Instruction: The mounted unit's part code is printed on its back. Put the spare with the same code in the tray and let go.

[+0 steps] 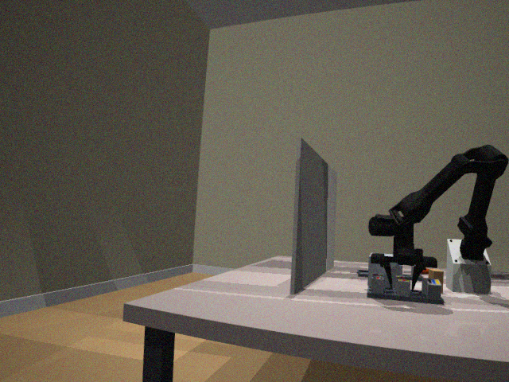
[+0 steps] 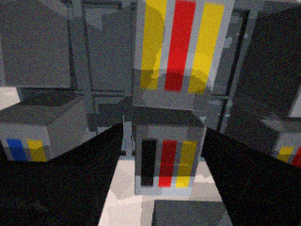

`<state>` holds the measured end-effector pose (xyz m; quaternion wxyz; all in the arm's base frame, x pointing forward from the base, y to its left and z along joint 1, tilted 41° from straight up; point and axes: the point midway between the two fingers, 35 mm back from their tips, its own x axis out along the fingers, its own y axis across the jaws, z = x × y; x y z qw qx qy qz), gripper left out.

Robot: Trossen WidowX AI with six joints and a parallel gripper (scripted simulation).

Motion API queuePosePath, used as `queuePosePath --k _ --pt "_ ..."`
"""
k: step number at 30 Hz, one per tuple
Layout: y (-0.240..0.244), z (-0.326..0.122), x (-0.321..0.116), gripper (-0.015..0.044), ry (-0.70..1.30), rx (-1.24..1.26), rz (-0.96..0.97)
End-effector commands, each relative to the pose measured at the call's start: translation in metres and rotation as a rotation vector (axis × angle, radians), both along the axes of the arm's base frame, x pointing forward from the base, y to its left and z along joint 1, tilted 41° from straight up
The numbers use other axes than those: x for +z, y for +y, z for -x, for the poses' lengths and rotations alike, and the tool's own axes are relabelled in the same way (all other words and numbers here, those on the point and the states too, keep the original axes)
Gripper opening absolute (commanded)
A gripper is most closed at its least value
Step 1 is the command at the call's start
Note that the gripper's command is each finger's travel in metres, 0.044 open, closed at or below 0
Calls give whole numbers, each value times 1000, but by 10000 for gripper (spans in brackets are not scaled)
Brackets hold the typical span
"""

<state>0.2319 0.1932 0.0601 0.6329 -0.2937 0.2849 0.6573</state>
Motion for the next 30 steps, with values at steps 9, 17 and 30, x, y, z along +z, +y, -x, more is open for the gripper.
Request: queuePosePath --k 9,17,30 --pt "0 0 0 129 0 0 0" --pt "0 0 0 0 0 0 0" --pt "-27 -5 28 0 1 -2 9"
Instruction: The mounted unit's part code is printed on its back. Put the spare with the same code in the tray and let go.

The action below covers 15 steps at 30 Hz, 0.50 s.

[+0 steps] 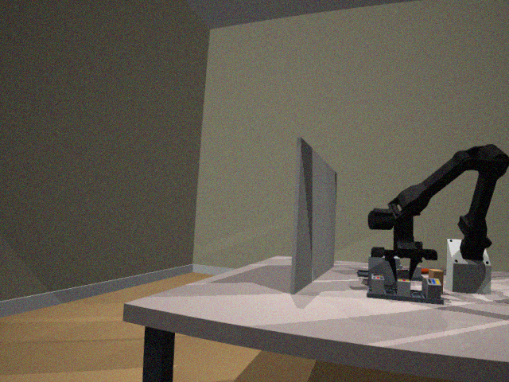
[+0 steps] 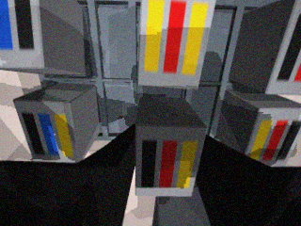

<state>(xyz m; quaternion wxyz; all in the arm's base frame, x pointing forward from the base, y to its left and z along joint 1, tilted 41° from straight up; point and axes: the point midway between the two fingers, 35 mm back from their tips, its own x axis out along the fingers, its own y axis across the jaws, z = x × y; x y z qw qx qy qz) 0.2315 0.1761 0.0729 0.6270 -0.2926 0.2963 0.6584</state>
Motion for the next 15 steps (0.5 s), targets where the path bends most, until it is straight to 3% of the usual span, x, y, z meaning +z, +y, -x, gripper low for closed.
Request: queuePosePath --k 1,7,15 --pt "-14 -5 20 0 -19 -4 -7" --pt "-36 -3 45 0 -17 -7 -8" --pt "-36 -2 43 0 -7 -9 -2"
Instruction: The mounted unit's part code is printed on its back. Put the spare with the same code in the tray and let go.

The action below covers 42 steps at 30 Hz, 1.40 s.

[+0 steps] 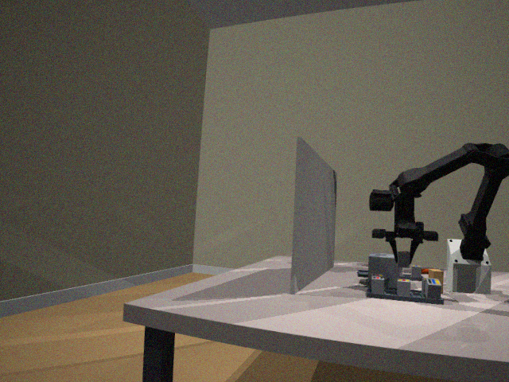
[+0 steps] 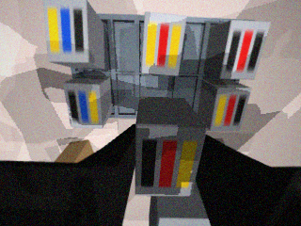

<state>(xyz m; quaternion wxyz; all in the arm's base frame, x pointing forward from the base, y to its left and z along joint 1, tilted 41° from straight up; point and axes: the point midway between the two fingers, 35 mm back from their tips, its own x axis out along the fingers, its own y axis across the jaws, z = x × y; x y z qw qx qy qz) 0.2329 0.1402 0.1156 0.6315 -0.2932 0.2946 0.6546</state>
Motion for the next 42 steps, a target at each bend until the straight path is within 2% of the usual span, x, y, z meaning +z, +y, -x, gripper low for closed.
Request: queuePosePath --k 1,16,42 --pt "-2 -1 2 0 0 0 1" --pt "-47 -1 59 0 -7 2 -2" --pt "-130 -83 8 0 -6 -32 38"
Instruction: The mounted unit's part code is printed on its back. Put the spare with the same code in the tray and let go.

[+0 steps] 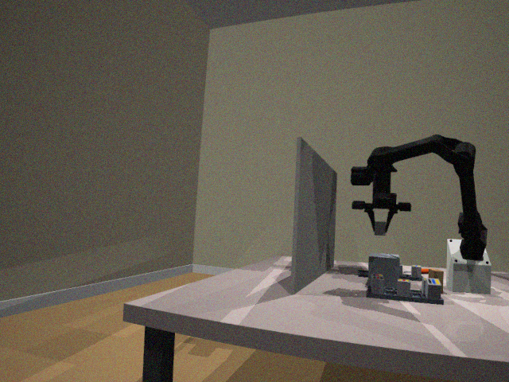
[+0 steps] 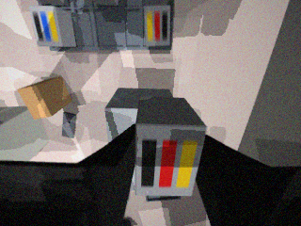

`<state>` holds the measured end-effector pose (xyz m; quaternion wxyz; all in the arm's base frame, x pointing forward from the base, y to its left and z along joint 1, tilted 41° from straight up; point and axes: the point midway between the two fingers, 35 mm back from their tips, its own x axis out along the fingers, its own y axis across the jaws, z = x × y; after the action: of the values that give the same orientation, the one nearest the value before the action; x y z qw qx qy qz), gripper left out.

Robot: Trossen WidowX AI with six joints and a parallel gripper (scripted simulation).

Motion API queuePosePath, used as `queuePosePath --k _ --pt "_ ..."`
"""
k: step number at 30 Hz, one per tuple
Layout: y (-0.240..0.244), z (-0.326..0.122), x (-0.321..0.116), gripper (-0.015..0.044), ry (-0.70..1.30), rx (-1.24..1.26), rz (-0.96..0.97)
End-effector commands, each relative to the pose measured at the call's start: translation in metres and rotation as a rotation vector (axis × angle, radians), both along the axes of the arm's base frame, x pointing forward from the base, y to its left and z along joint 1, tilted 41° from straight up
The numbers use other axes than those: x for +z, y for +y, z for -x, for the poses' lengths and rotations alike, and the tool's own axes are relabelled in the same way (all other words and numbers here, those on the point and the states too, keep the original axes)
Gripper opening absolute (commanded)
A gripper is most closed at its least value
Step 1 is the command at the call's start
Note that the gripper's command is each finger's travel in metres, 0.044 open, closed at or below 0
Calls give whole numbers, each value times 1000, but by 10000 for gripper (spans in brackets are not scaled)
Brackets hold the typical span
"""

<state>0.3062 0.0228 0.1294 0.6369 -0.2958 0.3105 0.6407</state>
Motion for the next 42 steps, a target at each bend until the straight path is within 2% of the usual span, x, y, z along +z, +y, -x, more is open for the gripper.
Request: queuePosePath --k 1,21,42 --pt "-17 -12 -9 0 -11 1 11" --pt "-103 -47 -78 0 -13 12 20" --pt "-186 -43 -167 0 -18 21 4"
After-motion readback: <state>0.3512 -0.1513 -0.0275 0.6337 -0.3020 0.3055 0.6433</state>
